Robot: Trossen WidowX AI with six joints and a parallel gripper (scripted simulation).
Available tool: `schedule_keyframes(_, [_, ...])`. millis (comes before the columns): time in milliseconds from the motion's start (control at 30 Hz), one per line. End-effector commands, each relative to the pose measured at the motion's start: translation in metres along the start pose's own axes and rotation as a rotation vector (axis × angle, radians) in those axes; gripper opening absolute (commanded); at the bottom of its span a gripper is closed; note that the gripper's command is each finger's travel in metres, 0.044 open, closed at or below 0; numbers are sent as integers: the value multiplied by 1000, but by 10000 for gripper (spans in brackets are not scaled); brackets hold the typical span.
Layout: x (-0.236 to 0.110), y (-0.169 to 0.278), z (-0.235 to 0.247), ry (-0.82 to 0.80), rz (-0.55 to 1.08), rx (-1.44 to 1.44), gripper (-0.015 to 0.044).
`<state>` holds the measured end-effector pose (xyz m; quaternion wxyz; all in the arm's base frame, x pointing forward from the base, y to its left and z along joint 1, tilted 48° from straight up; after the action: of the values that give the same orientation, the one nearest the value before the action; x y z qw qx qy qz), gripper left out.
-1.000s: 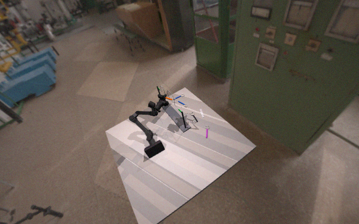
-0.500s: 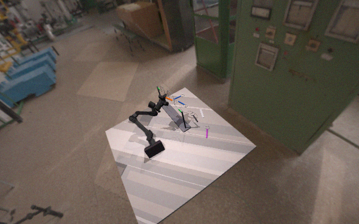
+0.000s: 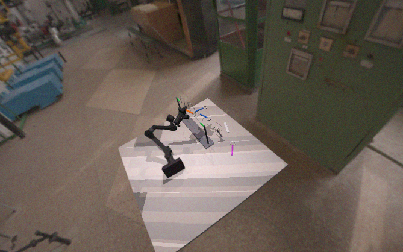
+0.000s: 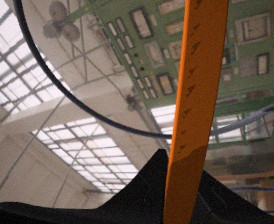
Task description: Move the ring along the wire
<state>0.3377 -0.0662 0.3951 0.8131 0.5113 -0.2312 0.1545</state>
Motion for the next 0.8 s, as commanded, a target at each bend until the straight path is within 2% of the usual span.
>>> schedule_keyframes(0, [-2,3,-6,7,6,-21,-150])
schedule_keyframes(767, [-17,-2,-70,201,80,-388,-150])
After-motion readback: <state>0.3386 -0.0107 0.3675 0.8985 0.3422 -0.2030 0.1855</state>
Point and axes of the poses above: the point midway between the two fingers, 35 mm back from their tips, its own x axis out along the fingers, its own z axis across the jaws, y = z × x, the point moved 1 cm from there along -x, back along the fingers, and after that the axes turned 7 degrees about -x, right-handed, at the moved point
